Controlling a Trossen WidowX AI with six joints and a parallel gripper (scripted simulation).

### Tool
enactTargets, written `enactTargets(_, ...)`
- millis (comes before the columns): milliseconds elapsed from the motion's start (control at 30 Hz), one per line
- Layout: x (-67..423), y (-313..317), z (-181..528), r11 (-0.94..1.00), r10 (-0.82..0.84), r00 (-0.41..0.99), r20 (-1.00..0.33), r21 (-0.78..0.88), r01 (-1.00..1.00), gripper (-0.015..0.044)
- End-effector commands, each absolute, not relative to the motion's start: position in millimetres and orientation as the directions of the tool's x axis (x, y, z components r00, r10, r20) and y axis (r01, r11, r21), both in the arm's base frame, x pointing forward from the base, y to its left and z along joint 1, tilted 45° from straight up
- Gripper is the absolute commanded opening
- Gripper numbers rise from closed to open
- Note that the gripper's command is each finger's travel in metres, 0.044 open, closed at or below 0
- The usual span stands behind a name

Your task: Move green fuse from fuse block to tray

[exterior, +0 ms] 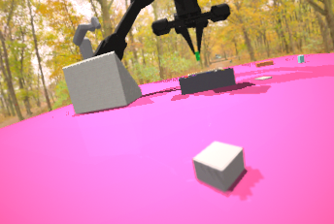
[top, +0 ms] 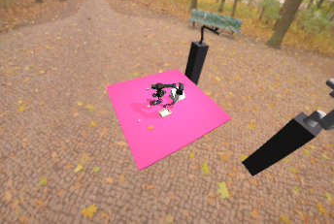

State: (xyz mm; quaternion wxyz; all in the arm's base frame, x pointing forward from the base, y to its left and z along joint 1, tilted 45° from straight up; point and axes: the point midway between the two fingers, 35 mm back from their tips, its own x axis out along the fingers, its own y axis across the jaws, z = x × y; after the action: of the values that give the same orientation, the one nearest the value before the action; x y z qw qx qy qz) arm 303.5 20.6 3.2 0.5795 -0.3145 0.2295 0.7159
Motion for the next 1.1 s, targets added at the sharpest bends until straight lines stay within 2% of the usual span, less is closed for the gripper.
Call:
enactTargets(0,304.5,18.2,6.2,-0.224,0.682,-0.129,-0.719,-0.037,-0.974,0.0000)
enactTargets(433,314.2,86.4,71.5,-0.220,0.671,-0.123,-0.731,-0.037,-0.975,0.0000)
enactTargets(833,294.1,153.8,138.2,-0.223,0.688,-0.129,-0.714,-0.039,-0.974,0.0000)
enactTargets(1067,292.0,159.0,140.2,-0.224,0.689,-0.130,-0.713,-0.039,-0.974,0.0000)
